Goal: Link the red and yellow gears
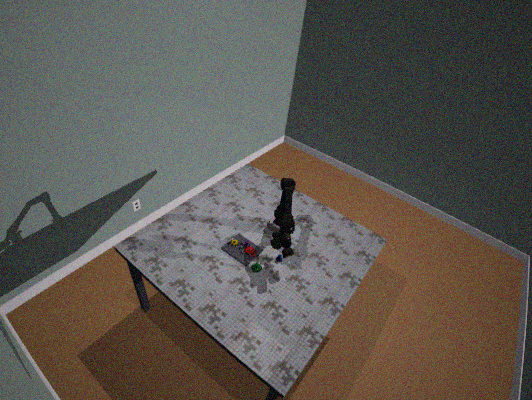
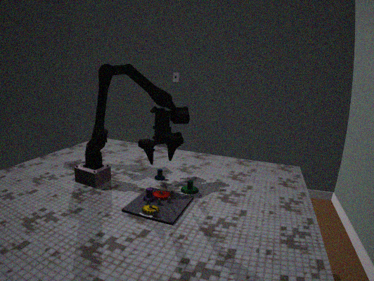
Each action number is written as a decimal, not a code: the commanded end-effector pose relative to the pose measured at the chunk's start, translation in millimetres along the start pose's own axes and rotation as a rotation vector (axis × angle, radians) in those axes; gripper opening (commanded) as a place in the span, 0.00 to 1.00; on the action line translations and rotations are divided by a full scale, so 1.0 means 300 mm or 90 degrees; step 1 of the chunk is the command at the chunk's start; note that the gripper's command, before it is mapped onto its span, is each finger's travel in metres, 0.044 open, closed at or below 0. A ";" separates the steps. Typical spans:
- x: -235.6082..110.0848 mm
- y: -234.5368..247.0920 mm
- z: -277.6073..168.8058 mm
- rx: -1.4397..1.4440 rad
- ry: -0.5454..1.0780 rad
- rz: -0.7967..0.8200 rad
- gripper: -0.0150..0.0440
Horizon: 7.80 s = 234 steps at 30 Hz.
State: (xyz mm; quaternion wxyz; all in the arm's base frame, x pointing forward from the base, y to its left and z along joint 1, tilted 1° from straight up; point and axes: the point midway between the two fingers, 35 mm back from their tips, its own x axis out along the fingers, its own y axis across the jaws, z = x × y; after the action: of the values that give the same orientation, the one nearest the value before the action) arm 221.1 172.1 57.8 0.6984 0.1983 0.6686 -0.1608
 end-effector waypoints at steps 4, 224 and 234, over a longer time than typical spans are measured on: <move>0.052 -0.009 -0.007 0.002 0.003 -0.011 1.00; -0.115 -0.481 0.567 0.010 -0.009 -0.024 0.25; -0.095 -0.547 0.597 0.006 -0.008 -0.023 0.25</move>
State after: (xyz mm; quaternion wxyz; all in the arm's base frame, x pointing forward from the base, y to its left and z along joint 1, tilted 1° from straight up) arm 296.2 -54.1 85.9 0.7013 0.1885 0.6628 -0.1824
